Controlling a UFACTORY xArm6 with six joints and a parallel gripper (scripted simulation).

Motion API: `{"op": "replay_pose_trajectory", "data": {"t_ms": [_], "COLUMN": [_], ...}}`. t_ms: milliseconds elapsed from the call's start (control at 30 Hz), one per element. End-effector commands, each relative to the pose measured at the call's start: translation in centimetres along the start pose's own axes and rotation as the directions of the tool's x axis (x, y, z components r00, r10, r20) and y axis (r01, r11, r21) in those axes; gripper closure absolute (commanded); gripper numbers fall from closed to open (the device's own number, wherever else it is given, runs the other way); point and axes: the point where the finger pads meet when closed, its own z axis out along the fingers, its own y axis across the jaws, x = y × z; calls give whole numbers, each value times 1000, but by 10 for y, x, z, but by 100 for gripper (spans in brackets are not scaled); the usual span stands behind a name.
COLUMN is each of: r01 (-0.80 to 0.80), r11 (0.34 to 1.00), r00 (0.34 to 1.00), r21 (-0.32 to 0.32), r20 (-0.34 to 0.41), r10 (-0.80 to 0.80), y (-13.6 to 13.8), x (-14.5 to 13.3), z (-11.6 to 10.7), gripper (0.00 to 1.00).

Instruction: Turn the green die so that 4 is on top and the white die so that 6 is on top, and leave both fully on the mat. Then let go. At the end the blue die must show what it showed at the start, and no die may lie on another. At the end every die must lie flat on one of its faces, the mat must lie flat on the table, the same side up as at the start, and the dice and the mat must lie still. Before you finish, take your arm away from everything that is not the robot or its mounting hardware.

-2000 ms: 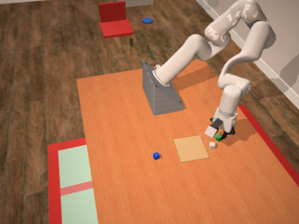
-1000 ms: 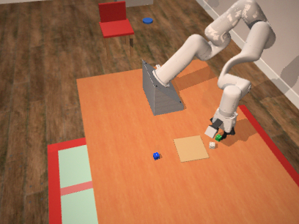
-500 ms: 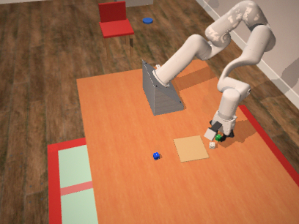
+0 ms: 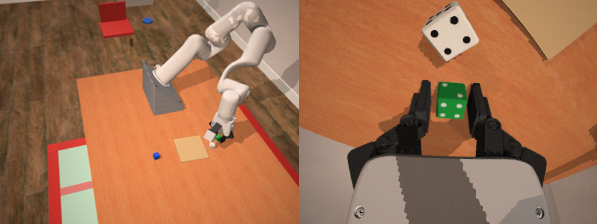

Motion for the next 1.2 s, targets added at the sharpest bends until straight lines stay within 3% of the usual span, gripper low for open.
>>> {"op": "replay_pose_trajectory", "data": {"t_ms": [0,867,900,1167], "r01": [1,1,1,1], "r11": [1000,1000,1000,1000], "r00": [1000,1000,1000,1000], "r21": [2,2,2,2], "r20": [-1,-1,-1,-1], "r10": [-1,-1,-1,-1], "y": [-1,-1,-1,-1], "x": [0,0,0,0], "z": [-1,-1,-1,-1], "gripper": [58,58,79,79]}}
